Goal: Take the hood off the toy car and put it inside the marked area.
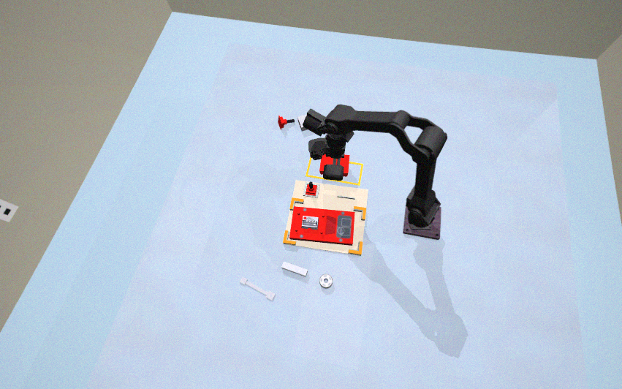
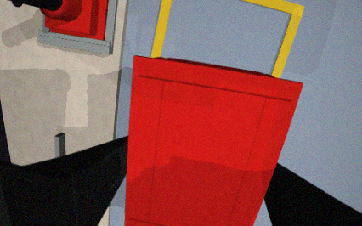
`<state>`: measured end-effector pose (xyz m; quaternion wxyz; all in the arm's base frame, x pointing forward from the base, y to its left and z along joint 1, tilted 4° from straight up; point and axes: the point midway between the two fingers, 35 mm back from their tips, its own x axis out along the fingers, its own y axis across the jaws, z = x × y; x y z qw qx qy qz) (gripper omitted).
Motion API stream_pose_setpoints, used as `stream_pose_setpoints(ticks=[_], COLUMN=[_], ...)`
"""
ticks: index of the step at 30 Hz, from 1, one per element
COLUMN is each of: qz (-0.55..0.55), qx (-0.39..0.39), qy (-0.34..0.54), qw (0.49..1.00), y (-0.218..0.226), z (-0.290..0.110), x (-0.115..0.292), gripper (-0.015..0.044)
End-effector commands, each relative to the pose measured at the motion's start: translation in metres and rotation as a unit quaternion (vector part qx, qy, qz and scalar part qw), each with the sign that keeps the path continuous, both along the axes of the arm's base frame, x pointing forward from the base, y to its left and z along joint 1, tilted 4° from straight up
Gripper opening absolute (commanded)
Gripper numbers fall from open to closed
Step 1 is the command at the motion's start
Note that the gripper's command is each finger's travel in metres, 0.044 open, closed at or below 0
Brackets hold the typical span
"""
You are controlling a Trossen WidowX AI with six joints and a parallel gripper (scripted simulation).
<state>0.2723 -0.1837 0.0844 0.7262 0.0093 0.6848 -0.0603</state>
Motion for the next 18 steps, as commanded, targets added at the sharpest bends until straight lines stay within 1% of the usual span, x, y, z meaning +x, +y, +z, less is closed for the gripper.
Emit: stream_pose_setpoints(ticks=[1, 18], qz=[0.002, 0.002], qx=[0.003, 0.003], qy=[0.002, 0.002], qw=[1.000, 1.000], y=[0.0005, 0.0001], z=[-0.0048, -0.0104], x=[-0.0005, -0.0003], gripper=[0.0000, 0.0000])
